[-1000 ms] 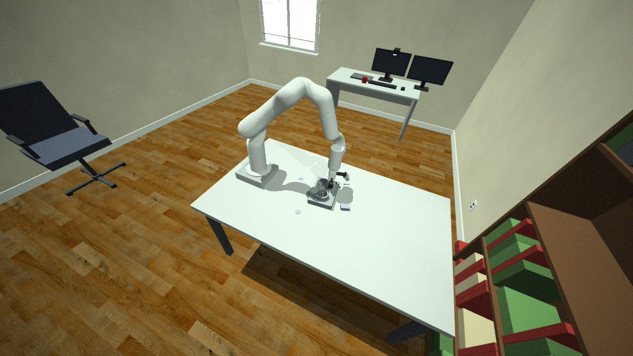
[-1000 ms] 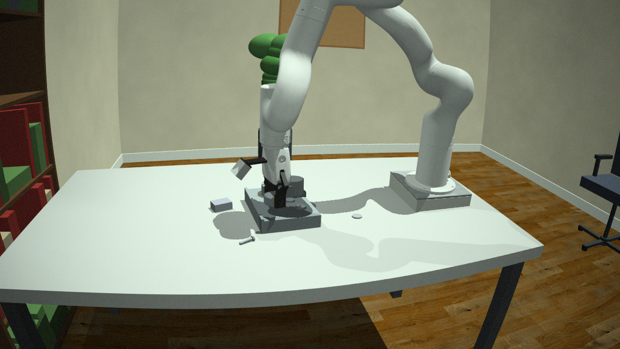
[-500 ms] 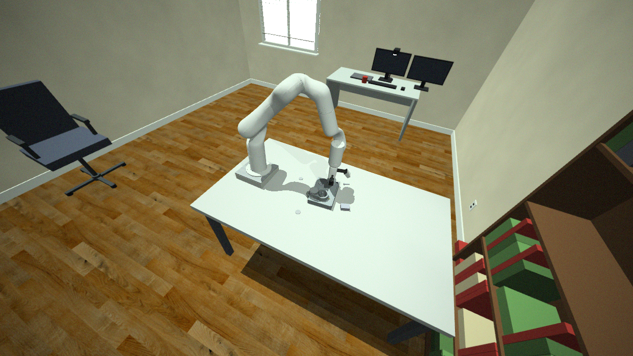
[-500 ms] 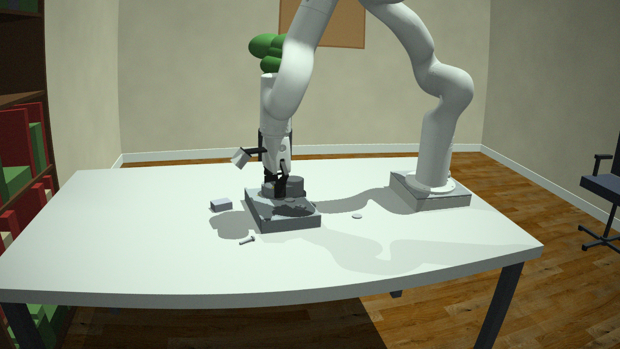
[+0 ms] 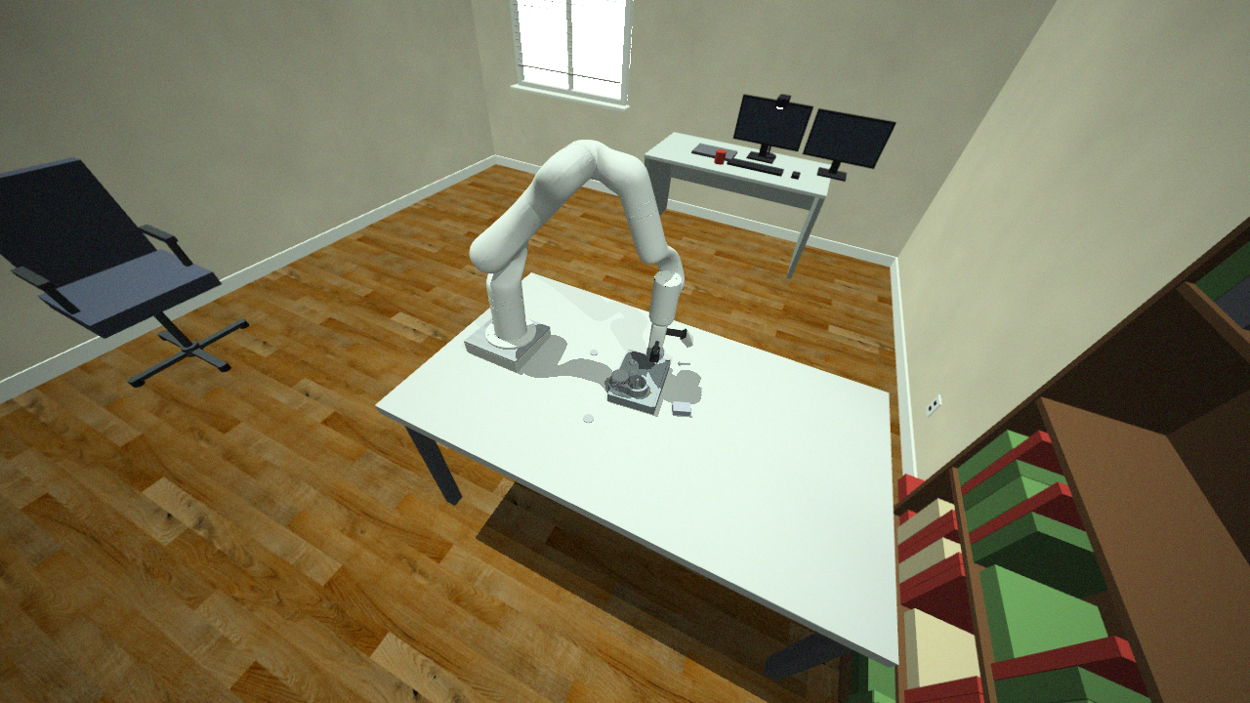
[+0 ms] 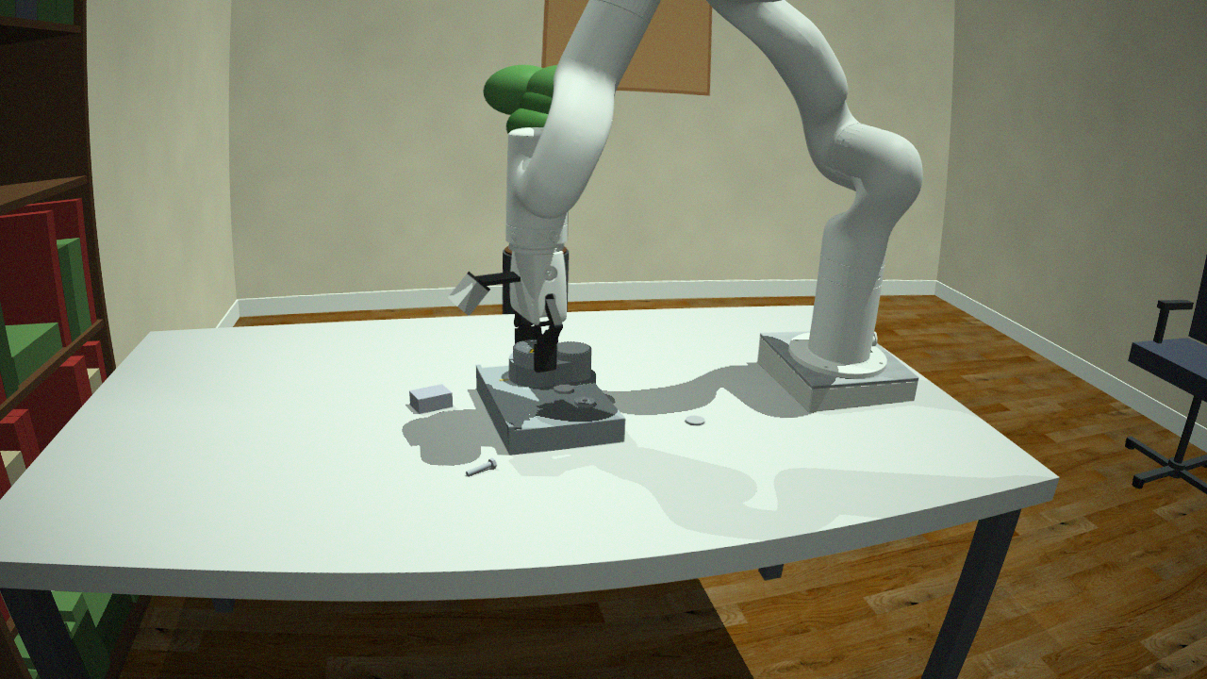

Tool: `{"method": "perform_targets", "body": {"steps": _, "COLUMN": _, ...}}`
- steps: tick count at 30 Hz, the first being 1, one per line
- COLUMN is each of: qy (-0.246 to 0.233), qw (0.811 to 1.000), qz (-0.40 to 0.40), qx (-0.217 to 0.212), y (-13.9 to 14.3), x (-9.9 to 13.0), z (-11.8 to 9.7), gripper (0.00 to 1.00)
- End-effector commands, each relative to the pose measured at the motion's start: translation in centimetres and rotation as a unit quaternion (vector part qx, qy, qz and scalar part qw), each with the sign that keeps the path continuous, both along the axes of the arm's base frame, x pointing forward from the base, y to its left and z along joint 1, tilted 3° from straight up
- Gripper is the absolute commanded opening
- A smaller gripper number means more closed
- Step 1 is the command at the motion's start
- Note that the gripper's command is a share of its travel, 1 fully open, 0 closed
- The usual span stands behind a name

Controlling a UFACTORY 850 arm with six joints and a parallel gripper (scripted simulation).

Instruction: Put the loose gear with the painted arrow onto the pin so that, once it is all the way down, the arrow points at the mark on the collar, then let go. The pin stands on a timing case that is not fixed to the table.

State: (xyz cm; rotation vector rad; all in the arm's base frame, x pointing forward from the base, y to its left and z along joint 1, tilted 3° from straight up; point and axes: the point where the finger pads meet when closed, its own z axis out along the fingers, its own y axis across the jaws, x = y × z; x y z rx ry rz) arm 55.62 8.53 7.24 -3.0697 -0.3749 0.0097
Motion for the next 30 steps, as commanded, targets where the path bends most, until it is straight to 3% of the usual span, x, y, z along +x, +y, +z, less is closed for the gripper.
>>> {"method": "perform_targets", "body": {"steps": 1, "qy": -0.001, "qw": 1.000, "qz": 0.000, "qx": 0.000, "y": 0.0, "x": 0.1, "z": 0.4, "gripper": 0.00}}
{"method": "perform_targets", "body": {"steps": 18, "qy": -0.001, "qw": 1.000, "qz": 0.000, "qx": 0.000, "y": -0.1, "x": 0.1, "z": 0.4, "gripper": 0.00}}
{"method": "perform_targets", "body": {"steps": 20, "qy": -0.001, "qw": 1.000, "qz": 0.000, "qx": 0.000, "y": -2.5, "x": -0.1, "z": 0.3, "gripper": 0.00}}
{"method": "perform_targets", "body": {"steps": 22, "qy": -0.001, "qw": 1.000, "qz": 0.000, "qx": 0.000, "y": -7.2, "x": -0.7, "z": 0.1, "gripper": 0.00}}
{"method": "perform_targets", "body": {"steps": 25, "qy": -0.001, "qw": 1.000, "qz": 0.000, "qx": 0.000, "y": -9.7, "x": -1.4, "z": 0.0, "gripper": 0.00}}
{"method": "perform_targets", "body": {"steps": 27, "qy": -0.001, "qw": 1.000, "qz": 0.000, "qx": 0.000, "y": -9.7, "x": -1.4, "z": 0.0, "gripper": 0.00}}
{"method": "perform_targets", "body": {"steps": 28, "qy": -0.001, "qw": 1.000, "qz": 0.000, "qx": 0.000, "y": -11.8, "x": -1.8, "z": -0.1, "gripper": 0.00}}
{"method": "perform_targets", "body": {"steps": 30, "qy": -0.001, "qw": 1.000, "qz": -0.003, "qx": 0.000, "y": -11.8, "x": -1.8, "z": -0.1, "gripper": 0.00}}
